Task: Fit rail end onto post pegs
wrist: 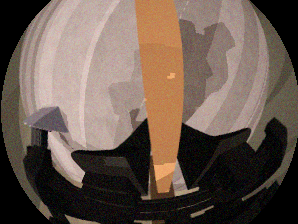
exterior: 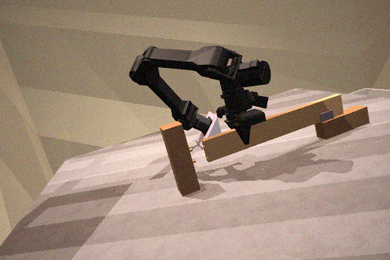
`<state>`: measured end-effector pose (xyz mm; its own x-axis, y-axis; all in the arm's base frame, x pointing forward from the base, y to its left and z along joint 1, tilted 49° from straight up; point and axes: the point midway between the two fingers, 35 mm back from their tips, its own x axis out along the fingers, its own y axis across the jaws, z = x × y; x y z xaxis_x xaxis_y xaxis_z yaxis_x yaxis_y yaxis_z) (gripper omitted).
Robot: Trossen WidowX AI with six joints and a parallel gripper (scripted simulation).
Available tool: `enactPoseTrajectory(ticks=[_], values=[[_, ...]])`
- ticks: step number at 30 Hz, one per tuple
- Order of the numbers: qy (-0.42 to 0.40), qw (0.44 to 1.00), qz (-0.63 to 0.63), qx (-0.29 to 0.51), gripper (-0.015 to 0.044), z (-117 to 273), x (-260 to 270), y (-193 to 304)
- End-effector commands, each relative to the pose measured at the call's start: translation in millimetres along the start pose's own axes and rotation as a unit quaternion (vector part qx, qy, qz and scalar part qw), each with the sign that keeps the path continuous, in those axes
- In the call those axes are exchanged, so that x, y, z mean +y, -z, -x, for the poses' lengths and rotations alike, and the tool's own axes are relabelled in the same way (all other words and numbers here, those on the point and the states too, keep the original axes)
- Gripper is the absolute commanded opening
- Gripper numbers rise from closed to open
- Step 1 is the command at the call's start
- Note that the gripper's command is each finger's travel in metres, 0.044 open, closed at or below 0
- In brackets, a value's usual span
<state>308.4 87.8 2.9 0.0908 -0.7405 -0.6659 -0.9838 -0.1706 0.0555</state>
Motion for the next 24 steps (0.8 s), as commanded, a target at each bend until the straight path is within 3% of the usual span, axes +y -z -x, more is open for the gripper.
enactPoseTrajectory(ticks=[1,24], values=[[0.002,1.0,0.001,-0.002,0.0,3.4,-0.1,-2.9],[0.002,1.0,0.001,-0.002,0.0,0.9,0.2,-3.3]])
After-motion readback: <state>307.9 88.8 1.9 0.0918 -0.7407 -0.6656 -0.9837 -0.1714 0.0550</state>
